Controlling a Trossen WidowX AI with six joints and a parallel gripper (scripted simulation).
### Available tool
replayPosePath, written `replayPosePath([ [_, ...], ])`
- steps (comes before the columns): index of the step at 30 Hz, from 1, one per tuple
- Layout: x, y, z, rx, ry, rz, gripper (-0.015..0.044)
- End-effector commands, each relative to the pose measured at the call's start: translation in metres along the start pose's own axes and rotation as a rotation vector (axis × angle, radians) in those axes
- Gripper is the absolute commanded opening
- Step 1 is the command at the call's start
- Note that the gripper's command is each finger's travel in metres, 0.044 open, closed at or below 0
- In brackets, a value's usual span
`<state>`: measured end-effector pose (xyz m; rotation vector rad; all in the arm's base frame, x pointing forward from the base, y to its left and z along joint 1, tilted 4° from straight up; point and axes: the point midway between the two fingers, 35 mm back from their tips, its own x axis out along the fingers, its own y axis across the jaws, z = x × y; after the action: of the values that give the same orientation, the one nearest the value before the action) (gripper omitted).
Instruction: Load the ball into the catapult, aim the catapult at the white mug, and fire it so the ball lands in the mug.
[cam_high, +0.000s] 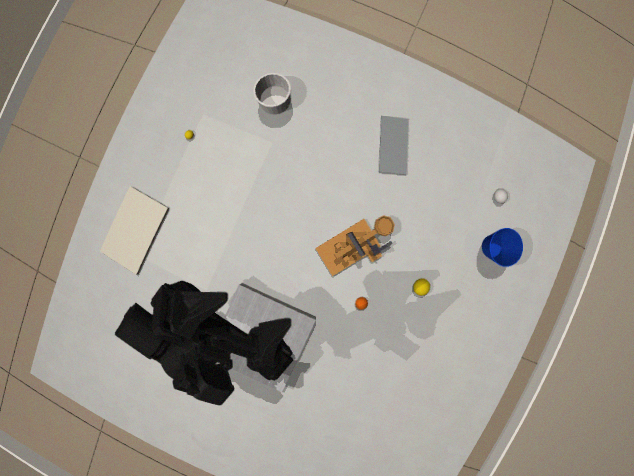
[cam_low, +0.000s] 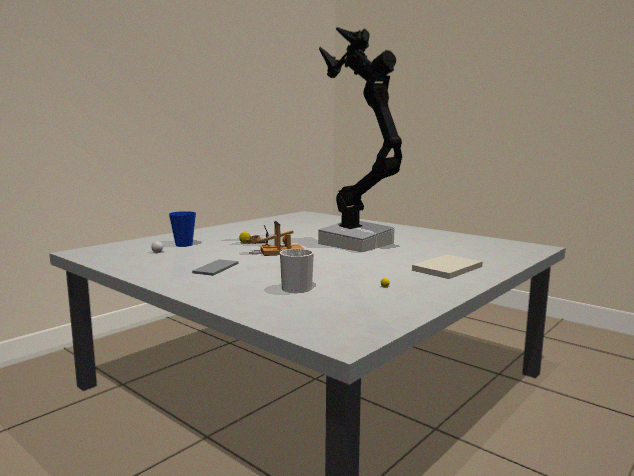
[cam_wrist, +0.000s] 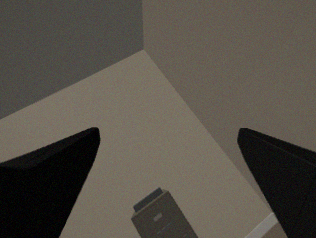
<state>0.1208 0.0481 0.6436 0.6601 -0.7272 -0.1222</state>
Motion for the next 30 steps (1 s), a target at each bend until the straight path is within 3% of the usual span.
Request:
replayPosePath([
  [1, 0.004, -0.022, 0.019, 0.048, -0.017, -0.023, 0.0440],
  [16, 0.020, -0.101, 0.052, 0.192, -0.016, -0.128, 0.0440],
  [30, 0.040, -0.175, 0.044, 0.301, 0.050, -0.256, 0.0440],
])
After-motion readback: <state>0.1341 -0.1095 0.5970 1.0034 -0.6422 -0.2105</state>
